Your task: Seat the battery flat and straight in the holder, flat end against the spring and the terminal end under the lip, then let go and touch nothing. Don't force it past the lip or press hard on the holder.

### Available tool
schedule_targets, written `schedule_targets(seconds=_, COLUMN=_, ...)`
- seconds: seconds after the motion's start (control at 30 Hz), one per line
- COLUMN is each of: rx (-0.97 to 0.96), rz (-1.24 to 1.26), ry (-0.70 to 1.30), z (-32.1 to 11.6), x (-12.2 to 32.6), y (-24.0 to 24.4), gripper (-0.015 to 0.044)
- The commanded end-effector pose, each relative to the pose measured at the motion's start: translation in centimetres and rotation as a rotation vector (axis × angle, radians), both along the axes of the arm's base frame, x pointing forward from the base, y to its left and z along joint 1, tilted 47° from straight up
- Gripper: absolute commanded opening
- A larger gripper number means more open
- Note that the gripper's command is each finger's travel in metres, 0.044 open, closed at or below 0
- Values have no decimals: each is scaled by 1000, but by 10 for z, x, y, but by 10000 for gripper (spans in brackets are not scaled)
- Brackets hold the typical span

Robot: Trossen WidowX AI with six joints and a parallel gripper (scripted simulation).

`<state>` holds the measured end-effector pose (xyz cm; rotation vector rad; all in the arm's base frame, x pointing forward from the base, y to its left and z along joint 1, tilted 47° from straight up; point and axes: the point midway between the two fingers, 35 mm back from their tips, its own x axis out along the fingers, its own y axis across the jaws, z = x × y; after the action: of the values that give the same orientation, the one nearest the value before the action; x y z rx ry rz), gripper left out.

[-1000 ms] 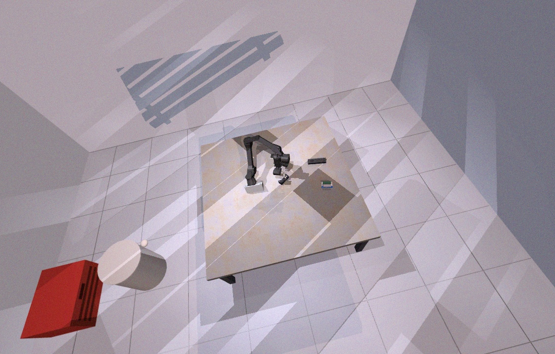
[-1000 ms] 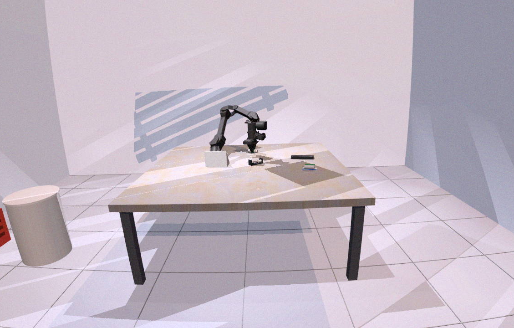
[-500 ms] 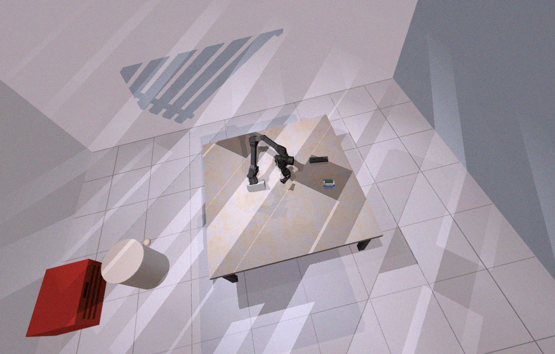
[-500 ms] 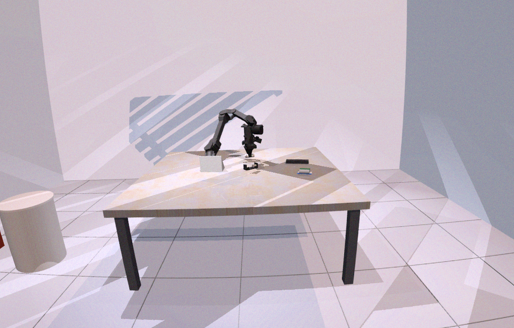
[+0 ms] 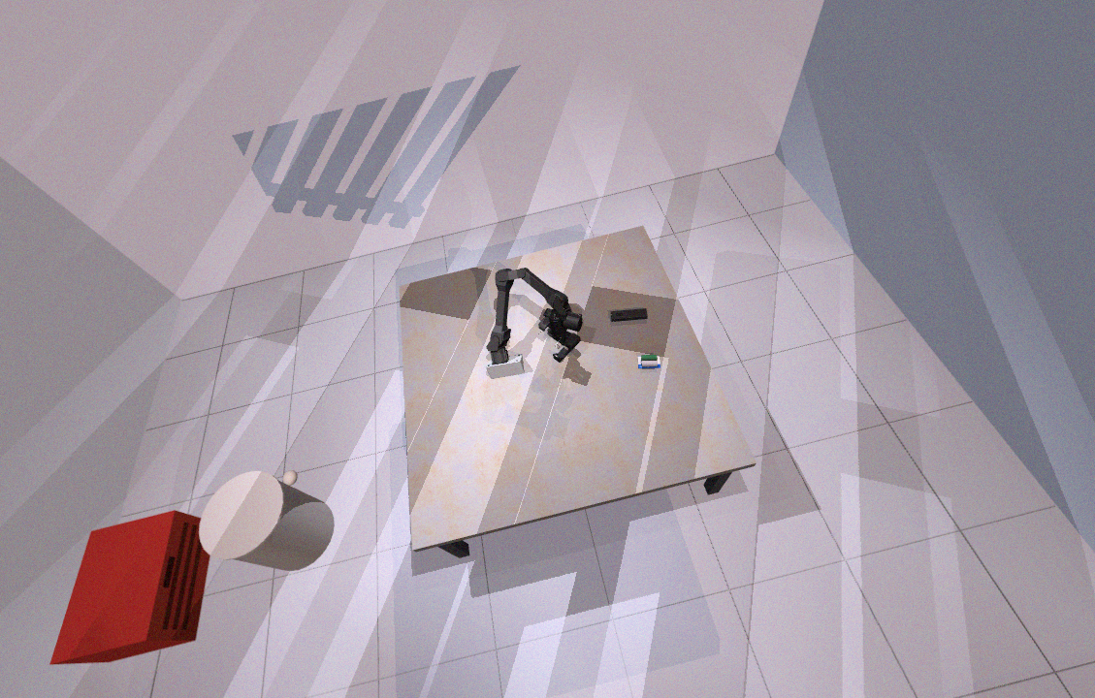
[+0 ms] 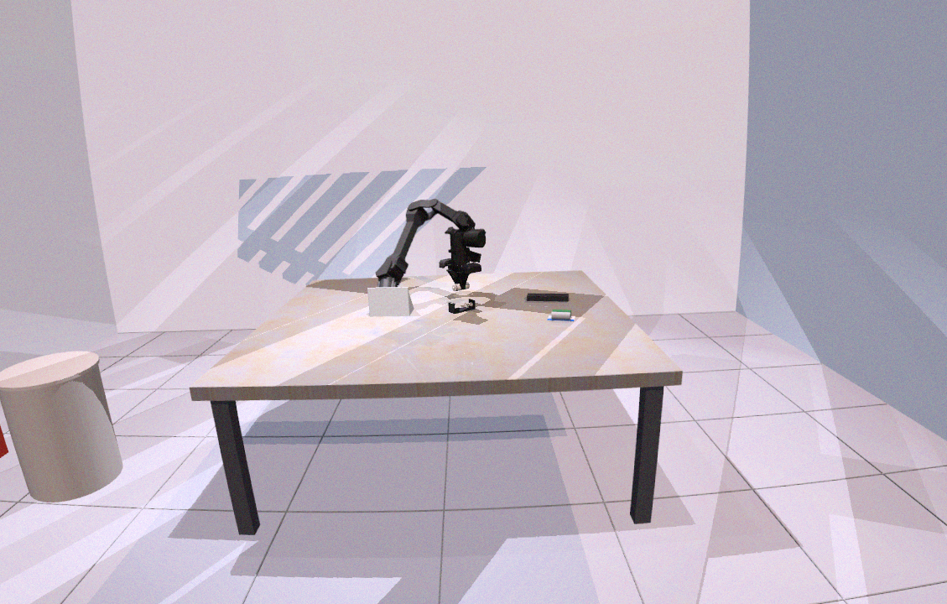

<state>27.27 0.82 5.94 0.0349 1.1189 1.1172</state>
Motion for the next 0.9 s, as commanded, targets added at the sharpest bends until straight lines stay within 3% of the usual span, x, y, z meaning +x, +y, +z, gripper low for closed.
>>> schedule_targets(seconds=0.0, rx=-11, rz=22, ry=1, z=-4, x=0, y=0, gripper=84)
schedule_targets(seconds=0.4, rx=-176, rz=143, ry=128, z=-33, x=-6, y=25, gripper=84)
schedule_targets(seconds=0.87, rx=-236, rz=195, ry=181, z=-36, x=-4, y=32, gripper=84)
